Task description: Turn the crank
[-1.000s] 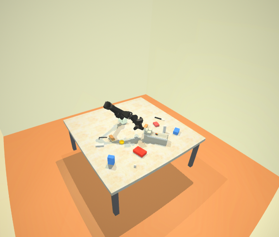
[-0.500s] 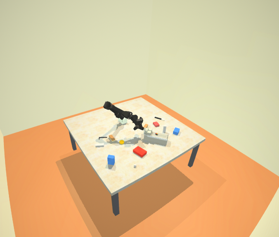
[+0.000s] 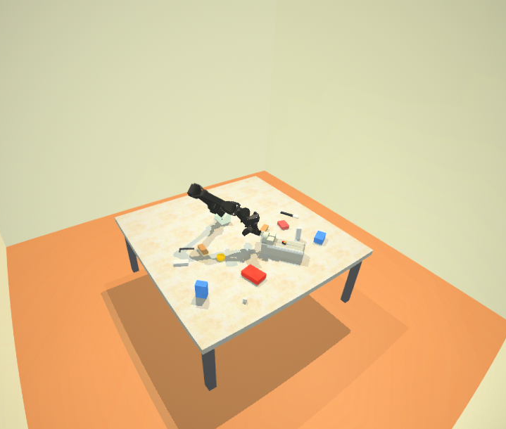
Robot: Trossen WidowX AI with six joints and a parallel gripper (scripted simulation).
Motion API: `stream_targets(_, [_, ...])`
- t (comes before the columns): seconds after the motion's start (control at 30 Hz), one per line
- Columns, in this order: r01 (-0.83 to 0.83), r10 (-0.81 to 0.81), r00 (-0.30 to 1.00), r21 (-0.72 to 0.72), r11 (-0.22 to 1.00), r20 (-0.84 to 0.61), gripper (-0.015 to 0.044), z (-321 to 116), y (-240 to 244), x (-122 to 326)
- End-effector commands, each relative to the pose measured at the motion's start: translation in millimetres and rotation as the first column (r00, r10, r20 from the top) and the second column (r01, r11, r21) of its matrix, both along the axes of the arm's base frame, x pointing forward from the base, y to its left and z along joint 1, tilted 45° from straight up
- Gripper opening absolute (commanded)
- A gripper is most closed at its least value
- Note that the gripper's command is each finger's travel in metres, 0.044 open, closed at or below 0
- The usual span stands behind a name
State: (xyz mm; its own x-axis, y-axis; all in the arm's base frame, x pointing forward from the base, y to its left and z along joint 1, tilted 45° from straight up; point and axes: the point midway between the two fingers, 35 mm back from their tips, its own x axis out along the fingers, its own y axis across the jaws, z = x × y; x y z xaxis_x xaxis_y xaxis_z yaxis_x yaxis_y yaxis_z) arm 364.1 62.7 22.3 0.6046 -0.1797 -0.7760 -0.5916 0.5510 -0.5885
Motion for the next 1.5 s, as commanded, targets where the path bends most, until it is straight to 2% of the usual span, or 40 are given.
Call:
stream_targets(0.0, [-0.006,0.006,1.000,0.001,1.000,-0.023,0.0000,-8.0,1.3,-4.6])
stream_targets(1.47, [-0.006,0.006,1.000,0.001,1.000,-0.023,0.0000,-12.3,0.3,-5.7])
